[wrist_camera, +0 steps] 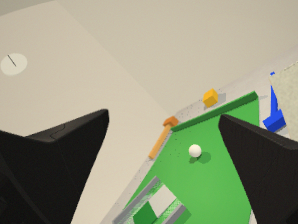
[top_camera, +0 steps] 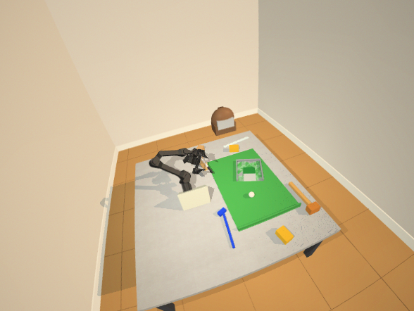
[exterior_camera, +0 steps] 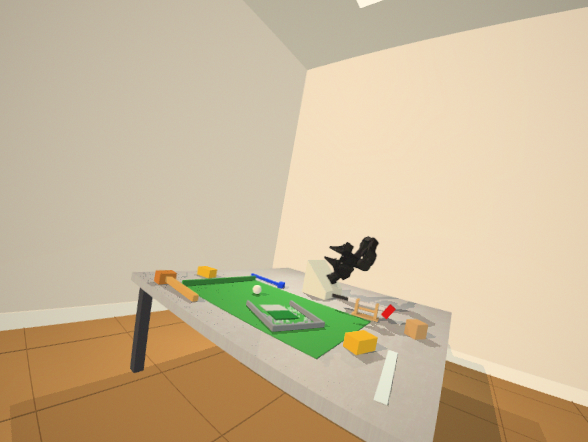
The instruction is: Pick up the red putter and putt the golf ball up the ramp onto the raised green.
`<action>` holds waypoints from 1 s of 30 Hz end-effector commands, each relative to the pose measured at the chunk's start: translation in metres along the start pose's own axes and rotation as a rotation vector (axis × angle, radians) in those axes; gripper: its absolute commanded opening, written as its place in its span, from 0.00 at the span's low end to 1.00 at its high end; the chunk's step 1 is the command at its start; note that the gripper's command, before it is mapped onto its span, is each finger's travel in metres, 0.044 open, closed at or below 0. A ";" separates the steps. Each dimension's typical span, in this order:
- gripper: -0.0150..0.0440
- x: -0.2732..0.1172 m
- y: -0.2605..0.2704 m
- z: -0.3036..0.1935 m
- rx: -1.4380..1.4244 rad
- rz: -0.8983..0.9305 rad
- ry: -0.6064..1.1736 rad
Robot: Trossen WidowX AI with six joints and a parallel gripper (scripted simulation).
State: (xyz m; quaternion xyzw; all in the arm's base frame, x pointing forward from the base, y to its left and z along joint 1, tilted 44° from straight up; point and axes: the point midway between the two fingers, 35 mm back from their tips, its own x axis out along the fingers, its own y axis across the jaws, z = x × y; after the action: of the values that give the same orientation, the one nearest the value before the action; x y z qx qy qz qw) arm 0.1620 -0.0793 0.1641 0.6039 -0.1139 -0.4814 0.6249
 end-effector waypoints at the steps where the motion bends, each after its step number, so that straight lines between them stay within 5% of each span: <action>1: 0.98 0.000 -0.001 -0.001 -0.018 -0.007 0.002; 8: 1.00 0.002 -0.025 -0.022 -0.669 -0.241 0.172; 15: 1.00 -0.005 -0.051 -0.044 -1.307 -0.391 0.540; 30: 1.00 -0.030 -0.073 -0.077 -1.904 -0.227 1.311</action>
State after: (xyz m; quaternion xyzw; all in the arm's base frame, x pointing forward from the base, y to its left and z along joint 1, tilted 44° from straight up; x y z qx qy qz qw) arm 0.1668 -0.0306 0.1073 0.1866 0.5134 -0.3428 0.7643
